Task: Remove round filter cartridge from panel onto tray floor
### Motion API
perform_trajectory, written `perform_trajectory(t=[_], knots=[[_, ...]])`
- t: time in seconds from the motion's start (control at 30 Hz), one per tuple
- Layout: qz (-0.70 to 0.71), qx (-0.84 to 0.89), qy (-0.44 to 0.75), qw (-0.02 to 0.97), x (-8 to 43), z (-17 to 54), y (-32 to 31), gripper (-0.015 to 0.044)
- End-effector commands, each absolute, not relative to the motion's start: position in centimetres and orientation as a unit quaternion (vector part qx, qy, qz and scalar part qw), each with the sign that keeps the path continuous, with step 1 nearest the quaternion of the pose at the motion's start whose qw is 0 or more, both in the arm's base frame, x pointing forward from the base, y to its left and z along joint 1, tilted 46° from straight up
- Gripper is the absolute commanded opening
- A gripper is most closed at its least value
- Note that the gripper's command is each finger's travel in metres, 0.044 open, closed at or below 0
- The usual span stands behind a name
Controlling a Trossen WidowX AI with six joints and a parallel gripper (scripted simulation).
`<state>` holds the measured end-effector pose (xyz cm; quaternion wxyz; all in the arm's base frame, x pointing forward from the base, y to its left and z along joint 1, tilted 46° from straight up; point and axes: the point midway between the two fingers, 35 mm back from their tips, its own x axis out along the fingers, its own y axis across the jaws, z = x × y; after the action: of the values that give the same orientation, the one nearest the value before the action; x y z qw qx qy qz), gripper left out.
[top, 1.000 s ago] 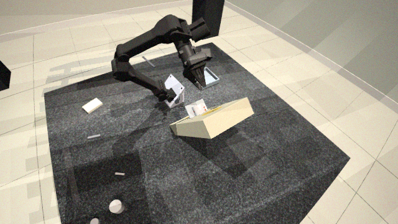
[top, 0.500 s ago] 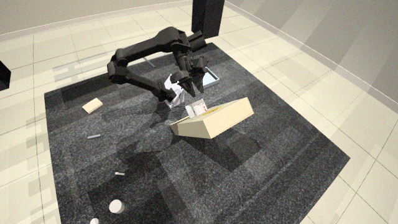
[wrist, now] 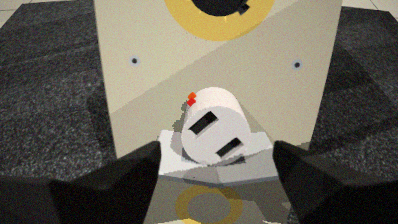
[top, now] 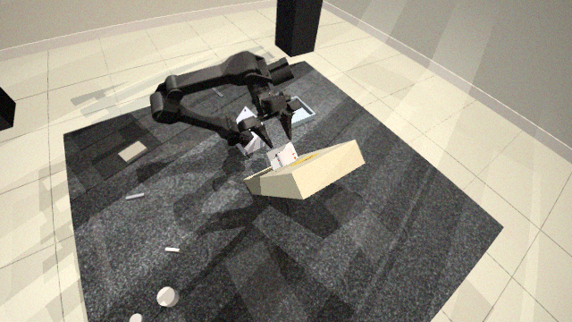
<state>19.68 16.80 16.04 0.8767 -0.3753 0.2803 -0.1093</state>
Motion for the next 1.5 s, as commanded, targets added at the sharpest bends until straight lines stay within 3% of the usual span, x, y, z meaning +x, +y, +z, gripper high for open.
perform_trajectory(t=[0.0, 0.7, 0.77, 1.1, 1.33, 1.47], knots=[[-0.113, -0.365, 0.283, 0.88, 20.0, 15.6, 16.4, 0.0305], [-0.114, -0.365, 0.281, 0.88, 22.7, 14.4, 15.0, 0.0305], [-0.113, -0.361, 0.283, 0.882, 22.4, 14.5, 15.3, 0.0252], [-0.113, -0.361, 0.283, 0.882, 22.4, 14.5, 15.3, 0.0186], [-0.113, -0.362, 0.282, 0.881, 22.9, 15.2, 16.0, 0.0002], [-0.113, -0.364, 0.281, 0.881, 23.6, 16.1, 16.8, 0.0]])
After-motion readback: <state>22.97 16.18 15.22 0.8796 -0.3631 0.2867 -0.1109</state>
